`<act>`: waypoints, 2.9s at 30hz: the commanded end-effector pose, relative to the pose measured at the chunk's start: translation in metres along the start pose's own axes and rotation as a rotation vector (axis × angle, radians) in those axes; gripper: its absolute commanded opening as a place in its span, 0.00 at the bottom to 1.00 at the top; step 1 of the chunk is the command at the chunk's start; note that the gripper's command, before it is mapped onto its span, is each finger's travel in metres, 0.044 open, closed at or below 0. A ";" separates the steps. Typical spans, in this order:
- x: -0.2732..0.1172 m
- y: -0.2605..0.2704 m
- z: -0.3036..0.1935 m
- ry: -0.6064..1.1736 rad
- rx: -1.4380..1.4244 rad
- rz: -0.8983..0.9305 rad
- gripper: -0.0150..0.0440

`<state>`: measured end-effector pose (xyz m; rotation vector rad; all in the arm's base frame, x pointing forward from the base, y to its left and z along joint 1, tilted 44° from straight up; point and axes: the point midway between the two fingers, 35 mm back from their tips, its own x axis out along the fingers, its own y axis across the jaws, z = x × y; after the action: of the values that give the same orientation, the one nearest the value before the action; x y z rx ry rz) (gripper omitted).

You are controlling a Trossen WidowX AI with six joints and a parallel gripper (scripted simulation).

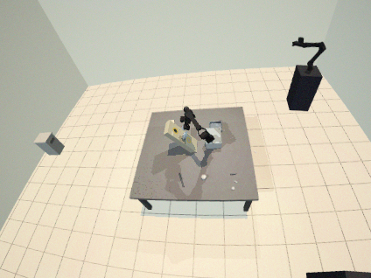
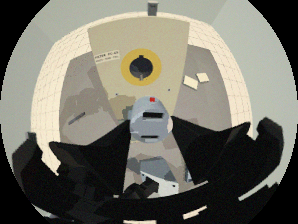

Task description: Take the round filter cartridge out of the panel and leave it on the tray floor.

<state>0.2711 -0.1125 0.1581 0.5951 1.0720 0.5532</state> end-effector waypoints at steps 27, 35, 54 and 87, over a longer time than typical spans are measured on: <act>0.003 -0.138 -0.043 0.048 0.313 -0.179 0.25; -0.004 -0.191 -0.090 0.046 0.624 -0.366 0.25; -0.014 -0.240 -0.149 -0.005 0.979 -0.583 0.25; 0.022 -0.261 -0.366 -0.002 1.540 -0.908 0.25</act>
<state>-0.0208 -0.2195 -0.1634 1.2683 1.4956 -1.1951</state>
